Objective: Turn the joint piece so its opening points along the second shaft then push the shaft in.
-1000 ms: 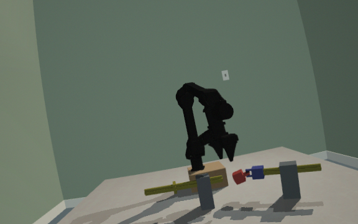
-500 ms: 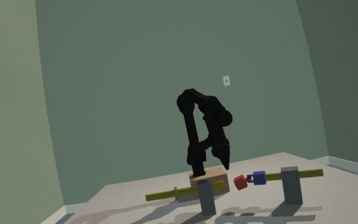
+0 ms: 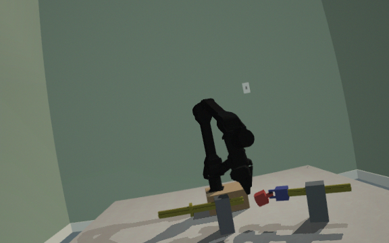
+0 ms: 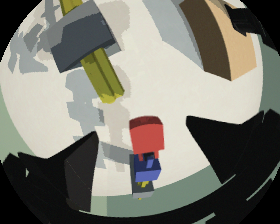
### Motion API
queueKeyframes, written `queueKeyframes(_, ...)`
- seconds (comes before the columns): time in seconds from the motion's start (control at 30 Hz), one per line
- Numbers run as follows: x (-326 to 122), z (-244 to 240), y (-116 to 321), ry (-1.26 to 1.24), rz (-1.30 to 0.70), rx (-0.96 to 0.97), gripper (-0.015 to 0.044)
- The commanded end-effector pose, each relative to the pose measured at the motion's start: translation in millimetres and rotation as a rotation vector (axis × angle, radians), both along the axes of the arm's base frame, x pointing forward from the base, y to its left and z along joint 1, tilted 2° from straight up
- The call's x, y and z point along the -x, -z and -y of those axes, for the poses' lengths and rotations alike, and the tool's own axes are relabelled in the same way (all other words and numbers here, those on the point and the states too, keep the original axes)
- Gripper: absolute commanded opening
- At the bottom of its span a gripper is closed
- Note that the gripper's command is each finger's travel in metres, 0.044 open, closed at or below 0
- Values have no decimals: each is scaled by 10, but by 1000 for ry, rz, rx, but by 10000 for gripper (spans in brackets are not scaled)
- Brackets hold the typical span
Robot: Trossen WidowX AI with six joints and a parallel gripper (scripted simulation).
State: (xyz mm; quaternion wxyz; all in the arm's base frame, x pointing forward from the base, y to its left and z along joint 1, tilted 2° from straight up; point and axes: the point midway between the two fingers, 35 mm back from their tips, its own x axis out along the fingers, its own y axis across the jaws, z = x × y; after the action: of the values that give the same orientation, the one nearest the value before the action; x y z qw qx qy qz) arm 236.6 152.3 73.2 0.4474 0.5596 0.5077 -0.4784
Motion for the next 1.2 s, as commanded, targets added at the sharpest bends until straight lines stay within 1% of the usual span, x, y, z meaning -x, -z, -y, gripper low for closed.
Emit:
queueKeyframes(0.0, 27, 11, 212, 5, -14, 3, 440)
queueKeyframes(0.2, 54, 29, 472, 5, -14, 3, 440)
queueKeyframes(0.33, 51, -2, 479, 5, -14, 3, 440)
queueKeyframes(0.53, 30, -263, 482, 5, -14, 0, 440)
queueKeyframes(1.17, 25, -308, 725, 5, -15, 0, 440)
